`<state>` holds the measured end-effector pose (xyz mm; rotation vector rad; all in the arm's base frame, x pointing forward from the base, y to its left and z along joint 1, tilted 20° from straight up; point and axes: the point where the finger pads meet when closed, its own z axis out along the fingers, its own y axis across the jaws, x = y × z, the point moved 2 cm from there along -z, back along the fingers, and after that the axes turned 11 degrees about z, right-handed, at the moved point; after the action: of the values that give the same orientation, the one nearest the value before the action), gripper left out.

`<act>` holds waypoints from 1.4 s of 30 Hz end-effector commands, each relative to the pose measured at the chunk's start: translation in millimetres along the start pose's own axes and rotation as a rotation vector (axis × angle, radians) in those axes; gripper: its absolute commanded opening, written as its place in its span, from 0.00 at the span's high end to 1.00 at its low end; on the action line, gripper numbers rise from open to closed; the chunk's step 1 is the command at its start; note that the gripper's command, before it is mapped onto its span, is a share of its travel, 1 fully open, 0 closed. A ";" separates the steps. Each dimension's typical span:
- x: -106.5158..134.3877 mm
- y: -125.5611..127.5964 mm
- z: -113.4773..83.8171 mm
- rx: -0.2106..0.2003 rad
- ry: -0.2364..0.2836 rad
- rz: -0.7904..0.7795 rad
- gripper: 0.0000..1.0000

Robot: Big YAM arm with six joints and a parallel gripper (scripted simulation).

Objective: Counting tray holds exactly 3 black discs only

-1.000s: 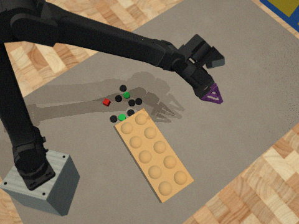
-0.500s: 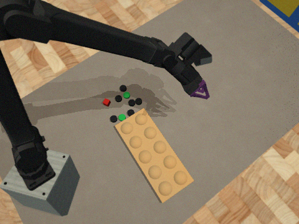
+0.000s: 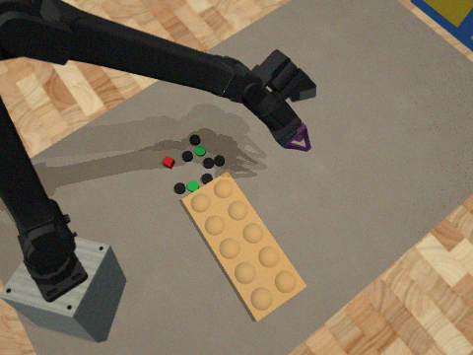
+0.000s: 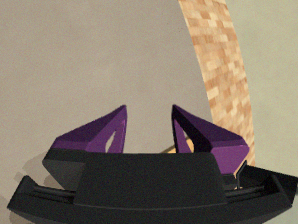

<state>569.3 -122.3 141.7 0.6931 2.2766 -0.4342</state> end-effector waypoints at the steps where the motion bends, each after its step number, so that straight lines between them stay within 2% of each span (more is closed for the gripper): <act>1: -26.8 -18.3 -12.2 0.009 -0.048 0.070 0.55; 7: -23.5 -3.4 -18.0 -0.012 -0.050 0.052 0.55; 8: 19.3 23.4 -32.6 -0.107 0.043 0.007 0.55; 13: 17.3 23.3 -32.5 -0.105 0.034 0.010 0.55; 14: 12.2 10.1 -26.5 -0.087 0.031 0.032 0.55; 20: 7.1 12.6 -28.2 -0.093 0.023 0.035 0.55; 22: 10.7 25.3 -33.9 -0.111 0.021 0.017 0.55; 32: 8.2 16.8 -30.0 -0.099 0.022 0.029 0.55; 33: 54.4 46.5 -49.9 -0.195 0.118 -0.026 0.55; 35: 54.4 46.5 -49.9 -0.195 0.118 -0.026 0.55; 36: 88.2 64.7 -67.7 -0.272 0.193 -0.056 0.55; 38: 88.2 64.7 -67.7 -0.272 0.193 -0.056 0.55; 39: 119.8 78.3 -85.3 -0.337 0.265 -0.083 0.55; 40: 119.8 78.3 -85.3 -0.337 0.265 -0.083 0.55; 42: 173.4 94.5 -117.2 -0.437 0.394 -0.127 0.55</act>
<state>491.7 37.4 84.0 0.4425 2.6274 0.0781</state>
